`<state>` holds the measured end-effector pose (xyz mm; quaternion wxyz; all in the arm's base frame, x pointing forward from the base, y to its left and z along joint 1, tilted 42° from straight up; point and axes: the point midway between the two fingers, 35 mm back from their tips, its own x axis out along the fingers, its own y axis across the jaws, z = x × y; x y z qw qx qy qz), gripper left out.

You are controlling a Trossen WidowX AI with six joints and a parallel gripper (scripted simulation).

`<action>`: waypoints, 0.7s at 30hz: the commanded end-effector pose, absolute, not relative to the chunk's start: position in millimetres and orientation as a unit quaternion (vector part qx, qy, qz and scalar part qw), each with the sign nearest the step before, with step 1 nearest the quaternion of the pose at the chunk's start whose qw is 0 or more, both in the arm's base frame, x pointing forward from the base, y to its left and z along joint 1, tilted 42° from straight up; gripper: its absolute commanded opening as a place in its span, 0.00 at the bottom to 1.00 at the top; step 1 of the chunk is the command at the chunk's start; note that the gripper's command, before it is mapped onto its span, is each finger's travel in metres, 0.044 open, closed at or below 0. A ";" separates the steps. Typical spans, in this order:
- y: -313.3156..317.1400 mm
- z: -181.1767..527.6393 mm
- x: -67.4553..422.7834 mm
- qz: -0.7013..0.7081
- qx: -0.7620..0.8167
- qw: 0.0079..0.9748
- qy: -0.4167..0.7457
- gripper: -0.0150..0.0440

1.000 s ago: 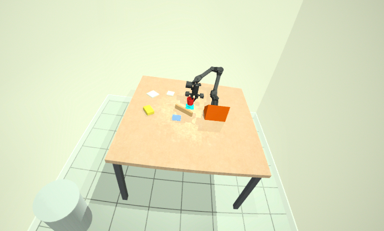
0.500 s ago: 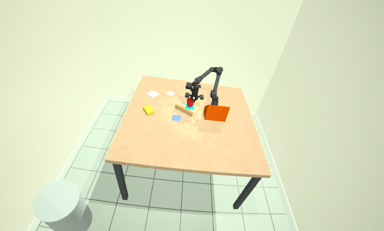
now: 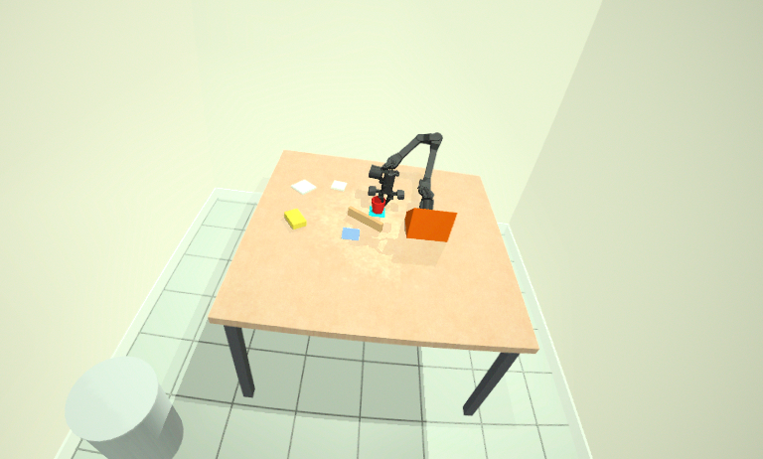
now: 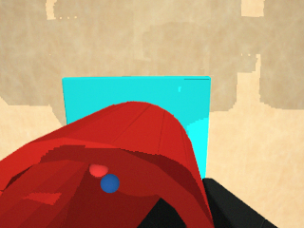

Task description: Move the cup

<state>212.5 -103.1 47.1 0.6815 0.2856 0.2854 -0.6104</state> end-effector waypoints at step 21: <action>-101.5 48.6 212.7 -0.610 0.286 0.681 0.286 0.47</action>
